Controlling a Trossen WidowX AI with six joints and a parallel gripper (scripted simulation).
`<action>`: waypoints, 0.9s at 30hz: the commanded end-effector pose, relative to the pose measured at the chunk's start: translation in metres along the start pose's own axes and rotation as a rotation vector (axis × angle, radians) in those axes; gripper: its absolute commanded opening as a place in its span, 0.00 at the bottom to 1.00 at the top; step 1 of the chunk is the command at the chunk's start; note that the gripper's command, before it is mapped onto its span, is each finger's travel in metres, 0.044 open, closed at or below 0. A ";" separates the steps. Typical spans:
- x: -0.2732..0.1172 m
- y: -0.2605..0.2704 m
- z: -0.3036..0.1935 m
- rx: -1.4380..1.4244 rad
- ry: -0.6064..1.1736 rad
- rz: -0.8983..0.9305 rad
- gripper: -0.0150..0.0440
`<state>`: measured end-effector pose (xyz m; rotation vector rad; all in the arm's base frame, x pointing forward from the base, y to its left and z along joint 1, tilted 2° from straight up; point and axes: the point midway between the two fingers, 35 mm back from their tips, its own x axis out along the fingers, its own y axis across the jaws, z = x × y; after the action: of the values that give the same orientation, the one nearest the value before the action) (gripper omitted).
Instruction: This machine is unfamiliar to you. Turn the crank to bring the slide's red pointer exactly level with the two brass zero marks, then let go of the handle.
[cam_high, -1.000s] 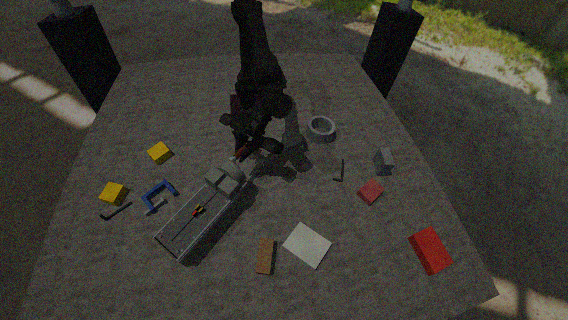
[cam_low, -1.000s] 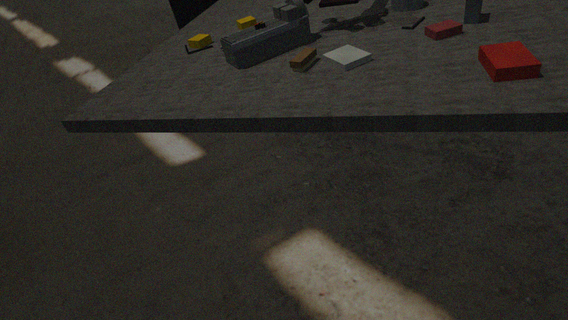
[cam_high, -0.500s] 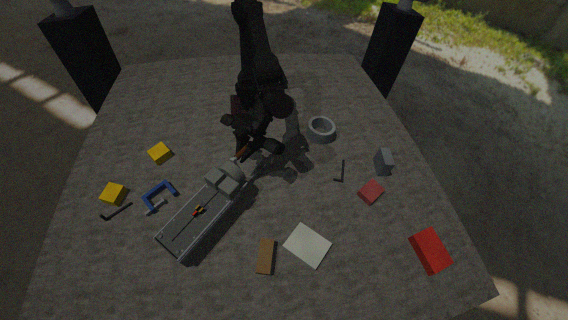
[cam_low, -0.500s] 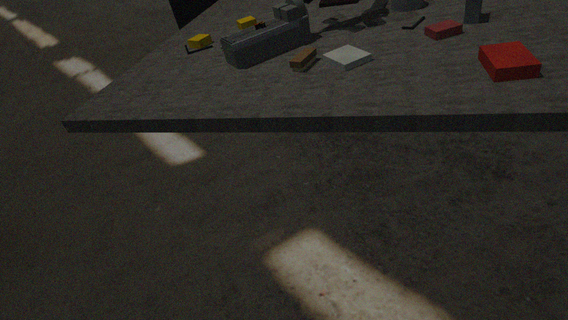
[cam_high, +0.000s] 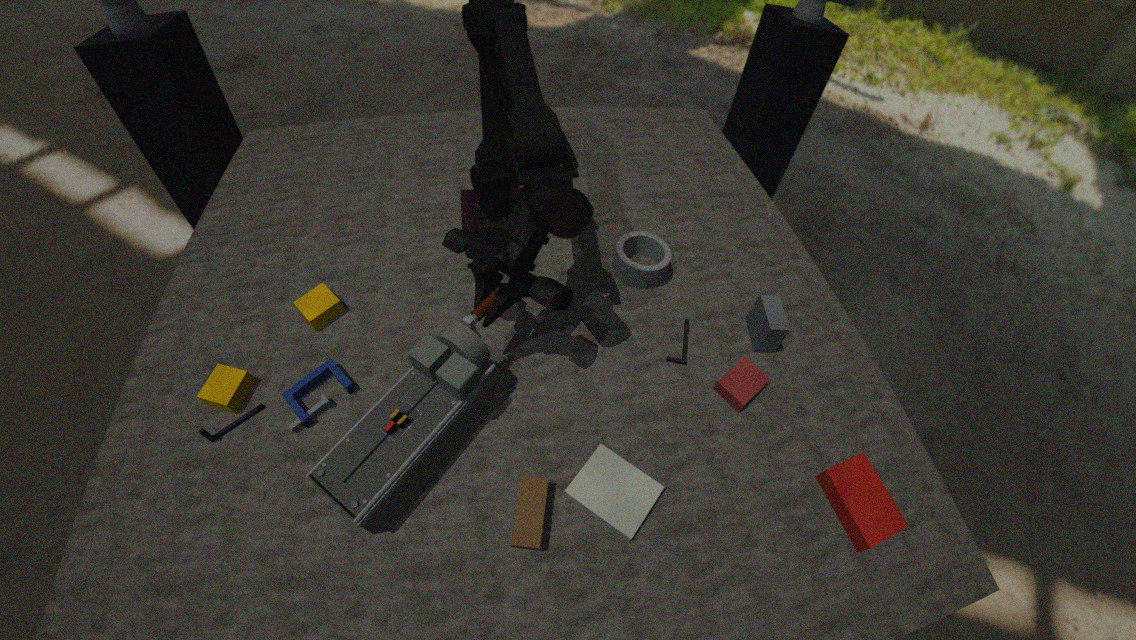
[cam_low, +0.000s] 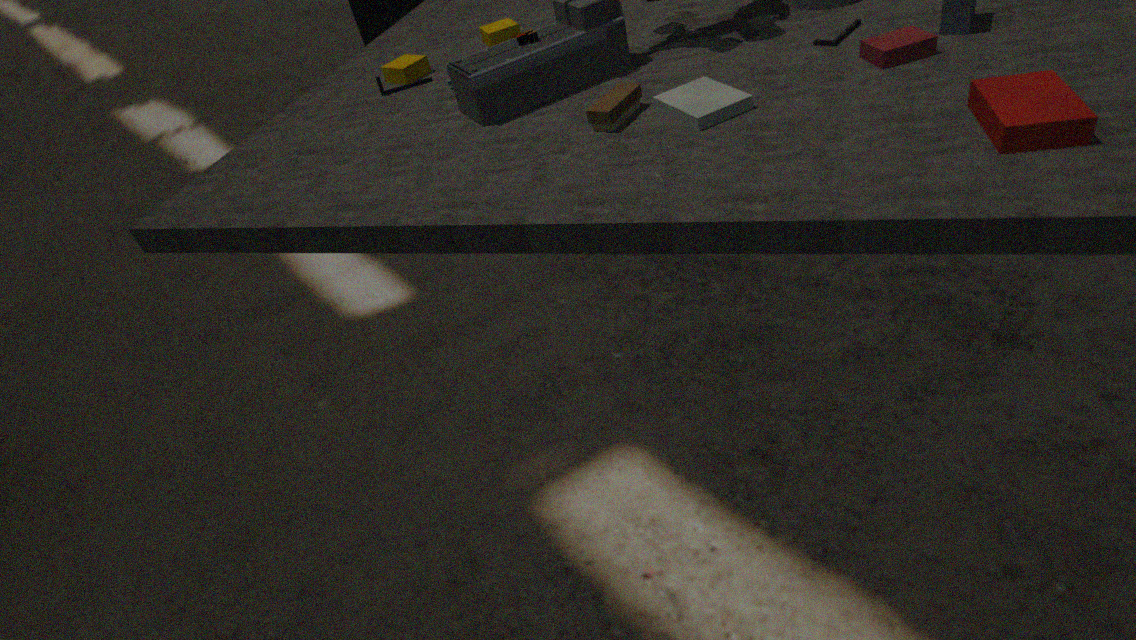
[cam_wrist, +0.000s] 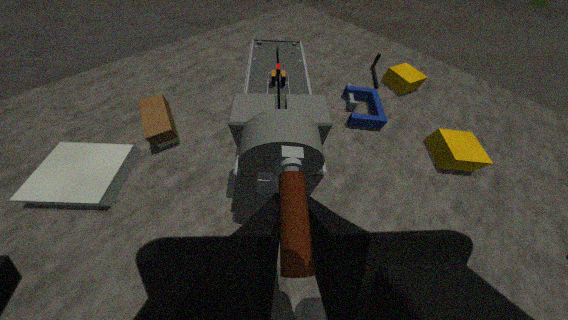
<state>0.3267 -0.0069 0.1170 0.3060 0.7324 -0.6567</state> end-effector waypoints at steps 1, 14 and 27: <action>-0.001 0.009 0.001 0.004 0.001 0.021 0.25; 0.000 0.016 0.000 0.004 0.001 0.022 0.25; 0.003 0.023 -0.004 0.004 0.002 0.022 0.25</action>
<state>0.3358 0.0043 0.1154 0.3106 0.7260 -0.6510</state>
